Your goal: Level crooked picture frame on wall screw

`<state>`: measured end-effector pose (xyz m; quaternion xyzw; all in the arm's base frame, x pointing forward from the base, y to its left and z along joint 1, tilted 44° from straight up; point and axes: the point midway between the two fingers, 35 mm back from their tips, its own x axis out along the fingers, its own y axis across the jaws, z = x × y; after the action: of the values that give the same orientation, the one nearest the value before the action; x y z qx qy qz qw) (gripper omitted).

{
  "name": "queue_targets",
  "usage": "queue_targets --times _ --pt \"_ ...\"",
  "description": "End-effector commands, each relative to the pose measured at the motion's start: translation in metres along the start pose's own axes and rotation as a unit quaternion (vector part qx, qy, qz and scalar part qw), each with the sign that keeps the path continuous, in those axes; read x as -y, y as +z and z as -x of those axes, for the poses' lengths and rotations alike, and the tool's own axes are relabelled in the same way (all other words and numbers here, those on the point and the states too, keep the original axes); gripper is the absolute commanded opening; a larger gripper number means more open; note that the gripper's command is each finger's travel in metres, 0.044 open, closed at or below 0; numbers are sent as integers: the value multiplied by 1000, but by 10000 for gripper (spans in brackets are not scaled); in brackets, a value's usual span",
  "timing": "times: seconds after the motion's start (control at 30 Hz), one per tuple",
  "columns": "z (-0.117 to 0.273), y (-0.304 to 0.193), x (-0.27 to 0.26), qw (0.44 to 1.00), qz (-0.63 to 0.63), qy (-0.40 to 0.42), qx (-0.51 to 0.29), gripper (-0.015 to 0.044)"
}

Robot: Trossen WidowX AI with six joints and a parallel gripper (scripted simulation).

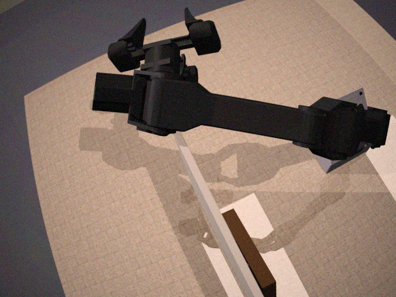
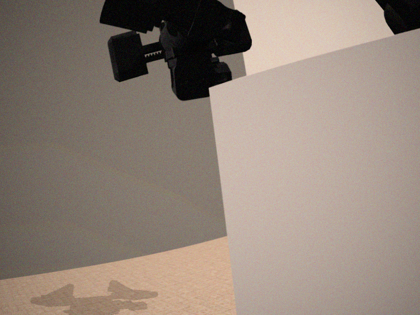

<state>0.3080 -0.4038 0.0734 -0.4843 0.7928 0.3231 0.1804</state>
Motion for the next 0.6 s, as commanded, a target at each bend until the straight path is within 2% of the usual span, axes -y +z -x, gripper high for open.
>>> queue_targets --times 0.0,0.13,0.17,0.3,0.4,0.57 --pt "2 -1 0 1000 -10 -3 0 374" --pt "35 -10 -7 977 -204 -59 18 269" --pt "45 -12 -10 962 -260 -75 27 260" --pt "84 -19 -24 869 -470 -133 79 260" --pt "107 -19 -29 820 -539 -157 112 260" --pt "135 -20 -45 699 -670 -181 173 260"
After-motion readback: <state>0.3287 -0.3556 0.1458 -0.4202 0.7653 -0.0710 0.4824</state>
